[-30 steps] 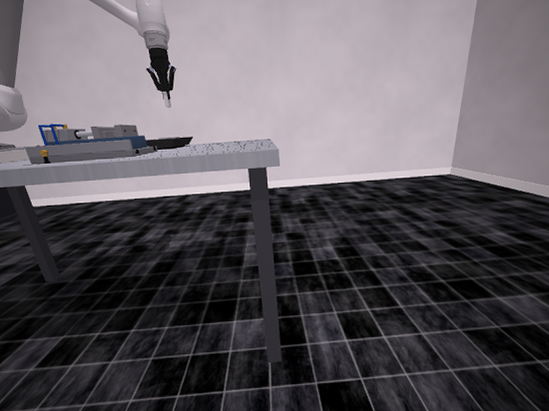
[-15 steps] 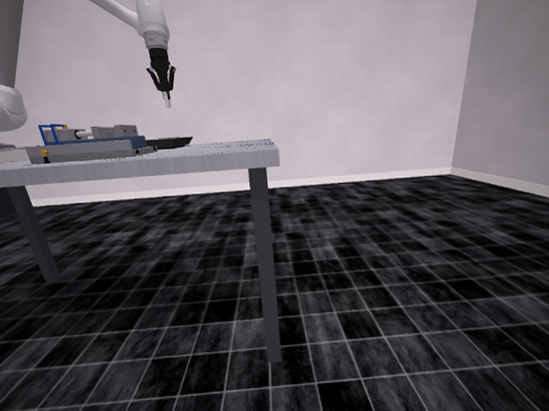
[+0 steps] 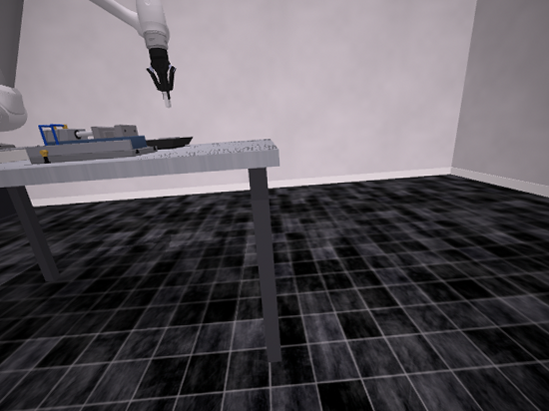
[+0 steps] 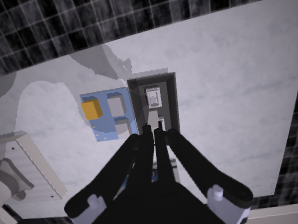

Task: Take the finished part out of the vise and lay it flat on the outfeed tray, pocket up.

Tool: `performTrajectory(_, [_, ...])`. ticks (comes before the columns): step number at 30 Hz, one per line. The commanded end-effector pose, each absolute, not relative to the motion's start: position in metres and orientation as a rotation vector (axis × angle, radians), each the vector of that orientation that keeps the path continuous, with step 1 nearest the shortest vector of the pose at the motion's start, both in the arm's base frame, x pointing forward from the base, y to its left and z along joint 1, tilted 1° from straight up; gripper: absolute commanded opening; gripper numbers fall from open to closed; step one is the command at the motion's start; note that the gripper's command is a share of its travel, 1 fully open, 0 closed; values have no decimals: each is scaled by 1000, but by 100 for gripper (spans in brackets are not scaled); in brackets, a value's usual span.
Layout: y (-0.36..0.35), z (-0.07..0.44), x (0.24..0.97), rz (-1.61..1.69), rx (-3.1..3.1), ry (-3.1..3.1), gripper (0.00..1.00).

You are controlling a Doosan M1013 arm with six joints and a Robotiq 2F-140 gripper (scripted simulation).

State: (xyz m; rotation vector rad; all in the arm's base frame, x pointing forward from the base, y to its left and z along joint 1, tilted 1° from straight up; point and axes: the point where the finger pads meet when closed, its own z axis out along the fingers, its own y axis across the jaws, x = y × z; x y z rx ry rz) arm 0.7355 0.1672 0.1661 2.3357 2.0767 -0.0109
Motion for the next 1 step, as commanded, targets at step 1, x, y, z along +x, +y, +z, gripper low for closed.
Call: performTrajectory(1, [167,166,735,-11,2336,2077,0])
